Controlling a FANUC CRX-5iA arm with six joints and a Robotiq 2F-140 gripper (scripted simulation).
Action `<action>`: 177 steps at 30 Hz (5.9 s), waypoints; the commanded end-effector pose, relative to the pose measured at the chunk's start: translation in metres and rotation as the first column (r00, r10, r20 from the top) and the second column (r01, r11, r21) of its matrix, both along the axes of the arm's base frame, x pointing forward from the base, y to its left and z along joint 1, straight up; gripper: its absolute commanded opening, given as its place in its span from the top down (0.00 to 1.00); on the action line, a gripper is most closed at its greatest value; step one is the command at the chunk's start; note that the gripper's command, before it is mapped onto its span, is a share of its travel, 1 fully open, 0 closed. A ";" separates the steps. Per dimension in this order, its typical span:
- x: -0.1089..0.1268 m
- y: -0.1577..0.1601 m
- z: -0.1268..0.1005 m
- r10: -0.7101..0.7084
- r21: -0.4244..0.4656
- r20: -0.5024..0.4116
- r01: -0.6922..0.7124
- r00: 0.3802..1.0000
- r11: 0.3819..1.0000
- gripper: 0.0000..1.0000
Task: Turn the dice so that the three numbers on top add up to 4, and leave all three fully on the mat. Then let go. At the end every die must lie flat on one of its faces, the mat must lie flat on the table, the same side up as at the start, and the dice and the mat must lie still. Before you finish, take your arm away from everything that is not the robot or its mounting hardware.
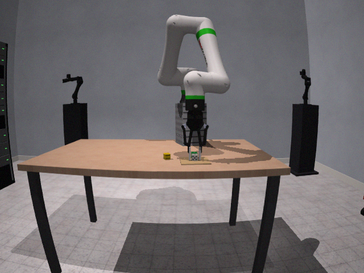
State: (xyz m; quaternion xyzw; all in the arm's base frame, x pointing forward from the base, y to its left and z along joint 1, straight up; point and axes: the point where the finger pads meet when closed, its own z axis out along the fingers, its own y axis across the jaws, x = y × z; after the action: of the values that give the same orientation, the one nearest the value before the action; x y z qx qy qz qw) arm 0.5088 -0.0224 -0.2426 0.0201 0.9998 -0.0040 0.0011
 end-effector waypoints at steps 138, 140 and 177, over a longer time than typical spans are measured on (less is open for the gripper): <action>-0.024 -0.085 0.087 0.851 0.010 -0.010 -0.851 -0.526 -0.526 0.00; -0.025 -0.086 0.087 0.828 0.011 -0.010 -0.828 -0.560 -0.560 0.00; -0.044 -0.128 0.085 -0.141 0.017 -0.003 0.141 -0.990 -0.990 0.00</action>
State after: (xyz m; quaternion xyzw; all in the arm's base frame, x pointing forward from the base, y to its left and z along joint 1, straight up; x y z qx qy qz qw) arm 0.4668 -0.1463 -0.1575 0.9998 -0.0127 0.0023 0.0149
